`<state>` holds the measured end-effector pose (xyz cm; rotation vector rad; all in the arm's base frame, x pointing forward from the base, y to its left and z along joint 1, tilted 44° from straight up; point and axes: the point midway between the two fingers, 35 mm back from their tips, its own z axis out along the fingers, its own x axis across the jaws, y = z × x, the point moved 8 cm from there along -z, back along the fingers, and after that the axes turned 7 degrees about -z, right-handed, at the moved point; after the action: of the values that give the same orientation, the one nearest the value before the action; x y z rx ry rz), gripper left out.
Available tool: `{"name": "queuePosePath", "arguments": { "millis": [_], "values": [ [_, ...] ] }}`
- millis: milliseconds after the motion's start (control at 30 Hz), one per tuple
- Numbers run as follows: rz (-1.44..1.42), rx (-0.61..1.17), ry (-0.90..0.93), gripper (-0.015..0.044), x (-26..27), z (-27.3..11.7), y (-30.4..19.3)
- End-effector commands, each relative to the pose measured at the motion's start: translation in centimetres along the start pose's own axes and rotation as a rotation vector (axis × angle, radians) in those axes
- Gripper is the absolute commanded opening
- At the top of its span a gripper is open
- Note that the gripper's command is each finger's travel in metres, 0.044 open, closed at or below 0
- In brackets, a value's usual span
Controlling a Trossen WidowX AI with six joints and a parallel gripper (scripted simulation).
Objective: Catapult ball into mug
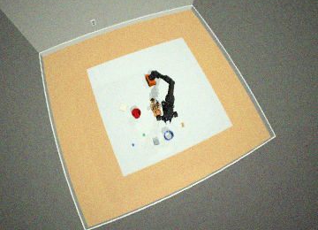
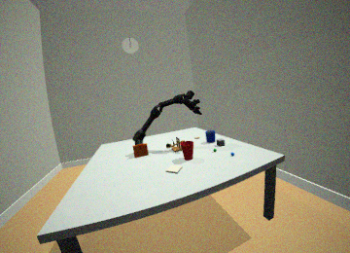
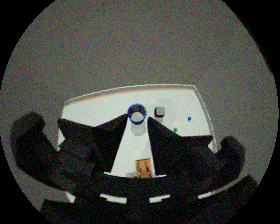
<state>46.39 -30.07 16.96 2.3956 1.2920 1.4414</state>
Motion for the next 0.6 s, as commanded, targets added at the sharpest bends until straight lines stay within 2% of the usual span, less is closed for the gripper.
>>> {"name": "queuePosePath", "arguments": {
  "millis": [0,100,367,567],
  "values": [
    [0.004,-0.002,0.005,0.0072,0.0,-0.1,0.1],
    [0.004,-0.002,0.005,0.0,0.0,-0.1,0.1],
    [0.0,-0.001,0.004,0.0,0.1,-0.1,0.0],
    [-0.13,0.036,-0.047,0.0,1.2,0.0,-1.3]
  ]
}}
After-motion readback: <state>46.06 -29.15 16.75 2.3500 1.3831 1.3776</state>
